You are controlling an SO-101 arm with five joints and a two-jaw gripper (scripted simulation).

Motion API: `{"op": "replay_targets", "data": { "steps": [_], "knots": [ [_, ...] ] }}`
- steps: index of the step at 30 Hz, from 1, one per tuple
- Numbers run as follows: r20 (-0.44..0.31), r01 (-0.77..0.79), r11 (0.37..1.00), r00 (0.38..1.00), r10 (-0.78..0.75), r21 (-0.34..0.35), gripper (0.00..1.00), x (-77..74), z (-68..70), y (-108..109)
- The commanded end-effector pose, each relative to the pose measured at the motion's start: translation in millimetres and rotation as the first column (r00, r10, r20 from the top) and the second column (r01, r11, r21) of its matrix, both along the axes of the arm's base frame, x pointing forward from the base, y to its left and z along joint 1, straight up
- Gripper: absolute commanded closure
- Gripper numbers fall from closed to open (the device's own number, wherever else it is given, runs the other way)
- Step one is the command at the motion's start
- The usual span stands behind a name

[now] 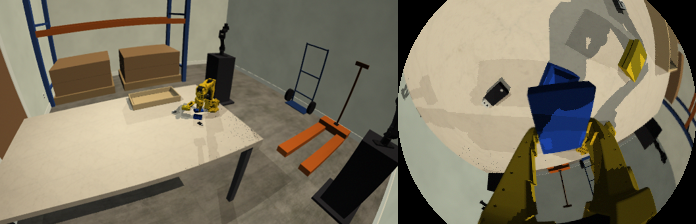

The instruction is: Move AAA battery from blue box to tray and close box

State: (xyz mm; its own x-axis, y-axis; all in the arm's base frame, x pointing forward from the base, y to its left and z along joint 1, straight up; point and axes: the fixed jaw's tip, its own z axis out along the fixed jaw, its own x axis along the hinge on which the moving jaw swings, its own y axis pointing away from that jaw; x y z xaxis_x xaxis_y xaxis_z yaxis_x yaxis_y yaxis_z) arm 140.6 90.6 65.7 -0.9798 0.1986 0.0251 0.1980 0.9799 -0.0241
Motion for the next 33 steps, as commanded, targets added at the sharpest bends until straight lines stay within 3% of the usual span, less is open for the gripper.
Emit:
{"op": "replay_targets", "data": {
  "steps": [1, 20, 33],
  "knots": [
    [0.03, 0.028, 0.999, 0.999, -0.029, 0.019, 0.79, 2.7, 5.8, -0.4],
    [0.03, 0.198, 0.98, 0.98, -0.199, 0.019, 0.79, 5.8, 5.8, -4.2],
    [0.03, 0.215, 0.976, 0.976, -0.216, 0.019, 0.79, 6.1, 5.8, -4.6]
  ]
}}
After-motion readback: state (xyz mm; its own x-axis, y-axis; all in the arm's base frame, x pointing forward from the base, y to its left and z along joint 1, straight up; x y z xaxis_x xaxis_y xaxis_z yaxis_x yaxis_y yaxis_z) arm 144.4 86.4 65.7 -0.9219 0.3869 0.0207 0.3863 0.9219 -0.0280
